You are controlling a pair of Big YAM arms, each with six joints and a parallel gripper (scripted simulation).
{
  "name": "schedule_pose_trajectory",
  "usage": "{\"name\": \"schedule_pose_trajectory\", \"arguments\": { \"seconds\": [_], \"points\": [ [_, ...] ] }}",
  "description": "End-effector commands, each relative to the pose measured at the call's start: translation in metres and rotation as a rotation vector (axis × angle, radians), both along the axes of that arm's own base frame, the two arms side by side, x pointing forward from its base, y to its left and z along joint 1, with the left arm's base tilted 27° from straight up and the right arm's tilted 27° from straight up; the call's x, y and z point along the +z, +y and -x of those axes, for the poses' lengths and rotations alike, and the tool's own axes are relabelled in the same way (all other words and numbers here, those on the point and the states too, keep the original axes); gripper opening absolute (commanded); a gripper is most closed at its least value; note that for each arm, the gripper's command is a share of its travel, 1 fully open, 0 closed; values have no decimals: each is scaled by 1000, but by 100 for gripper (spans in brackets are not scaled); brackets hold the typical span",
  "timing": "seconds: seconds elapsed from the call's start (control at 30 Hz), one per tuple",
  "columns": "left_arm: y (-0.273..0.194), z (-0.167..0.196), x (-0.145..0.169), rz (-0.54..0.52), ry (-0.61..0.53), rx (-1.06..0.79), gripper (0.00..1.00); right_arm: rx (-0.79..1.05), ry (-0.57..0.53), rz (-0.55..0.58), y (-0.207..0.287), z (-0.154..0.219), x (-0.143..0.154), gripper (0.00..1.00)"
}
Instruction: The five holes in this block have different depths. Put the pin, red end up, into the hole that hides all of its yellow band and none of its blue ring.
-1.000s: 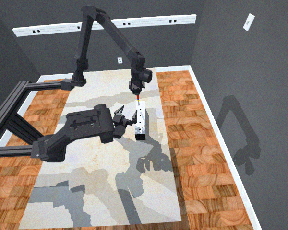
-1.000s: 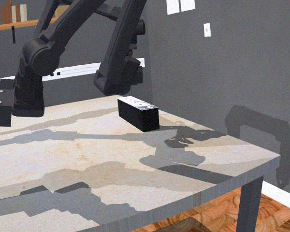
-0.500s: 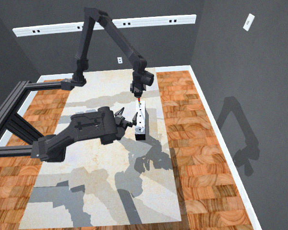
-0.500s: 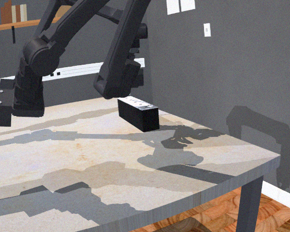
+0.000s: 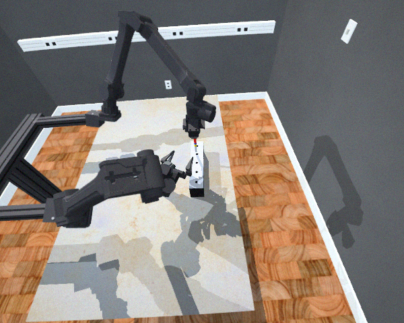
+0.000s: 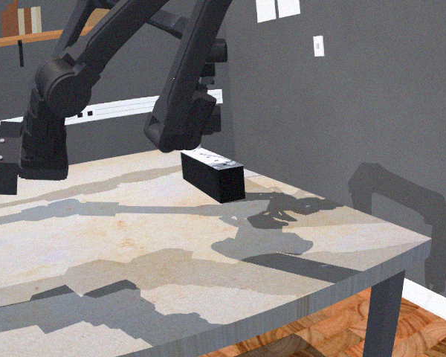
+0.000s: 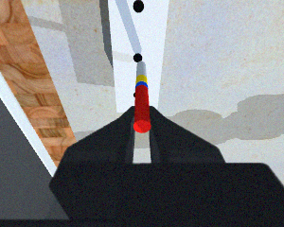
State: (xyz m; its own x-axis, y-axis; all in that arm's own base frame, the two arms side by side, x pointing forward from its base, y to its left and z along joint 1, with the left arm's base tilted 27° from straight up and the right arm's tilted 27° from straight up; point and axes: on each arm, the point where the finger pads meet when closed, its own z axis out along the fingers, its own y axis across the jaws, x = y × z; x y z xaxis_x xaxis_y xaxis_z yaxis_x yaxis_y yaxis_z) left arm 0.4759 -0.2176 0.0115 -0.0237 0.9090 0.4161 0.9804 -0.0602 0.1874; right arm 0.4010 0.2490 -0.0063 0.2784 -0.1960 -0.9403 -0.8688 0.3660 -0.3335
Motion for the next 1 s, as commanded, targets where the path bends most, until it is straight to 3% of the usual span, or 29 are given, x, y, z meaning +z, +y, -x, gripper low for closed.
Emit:
{"name": "schedule_pose_trajectory", "arguments": {
  "seconds": [0.0,0.43,0.97],
  "points": [
    [-32,-12,14,30,-37,-23,5,-27,-45,59,-12,-2,9,100],
    [-25,-18,25,39,-51,-12,5,-105,24,247,-48,18,17,100],
    [-25,-18,25,39,-51,-12,5,-113,59,257,-50,24,18,100]
  ]
}}
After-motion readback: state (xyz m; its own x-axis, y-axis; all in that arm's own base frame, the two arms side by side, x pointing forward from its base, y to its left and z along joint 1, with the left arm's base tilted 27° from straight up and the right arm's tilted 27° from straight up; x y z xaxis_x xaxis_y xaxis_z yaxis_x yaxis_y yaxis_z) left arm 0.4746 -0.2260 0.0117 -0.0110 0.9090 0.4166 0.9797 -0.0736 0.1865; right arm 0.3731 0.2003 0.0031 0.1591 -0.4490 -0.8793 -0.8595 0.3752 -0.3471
